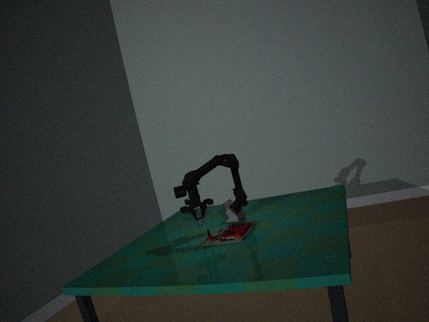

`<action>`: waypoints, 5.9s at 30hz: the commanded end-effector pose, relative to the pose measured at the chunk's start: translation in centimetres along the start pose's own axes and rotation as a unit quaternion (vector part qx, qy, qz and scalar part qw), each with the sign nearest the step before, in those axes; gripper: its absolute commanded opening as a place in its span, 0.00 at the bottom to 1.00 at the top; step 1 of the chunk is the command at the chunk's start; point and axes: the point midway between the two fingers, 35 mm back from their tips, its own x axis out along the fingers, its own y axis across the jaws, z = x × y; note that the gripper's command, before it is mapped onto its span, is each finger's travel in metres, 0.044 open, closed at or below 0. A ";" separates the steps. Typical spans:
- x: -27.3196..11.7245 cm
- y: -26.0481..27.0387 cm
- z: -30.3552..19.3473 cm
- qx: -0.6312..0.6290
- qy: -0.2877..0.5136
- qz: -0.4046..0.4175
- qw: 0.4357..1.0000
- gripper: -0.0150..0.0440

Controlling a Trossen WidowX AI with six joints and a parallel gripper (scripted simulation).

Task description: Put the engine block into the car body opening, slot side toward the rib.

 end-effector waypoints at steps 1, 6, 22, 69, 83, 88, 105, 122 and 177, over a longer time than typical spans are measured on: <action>-1.5 0.0 0.0 -0.003 -0.002 0.007 1.000 0.25; -3.1 -0.3 -0.1 -0.003 -0.002 0.007 1.000 0.25; -5.9 -1.0 -0.8 -0.035 -0.004 0.007 0.999 0.25; -2.0 -3.2 -13.9 -0.612 -0.028 0.008 0.790 0.25; -0.5 -5.0 -17.6 -0.754 -0.023 0.006 0.657 0.25; 0.0 -5.8 -18.9 -0.797 -0.020 0.005 0.604 0.25; 1.7 -8.8 -22.8 -0.914 -0.001 0.006 0.405 0.25; 1.8 -9.0 -23.1 -0.931 0.000 0.006 0.366 0.52; 1.8 -9.0 -23.3 -0.897 0.001 0.006 0.442 0.52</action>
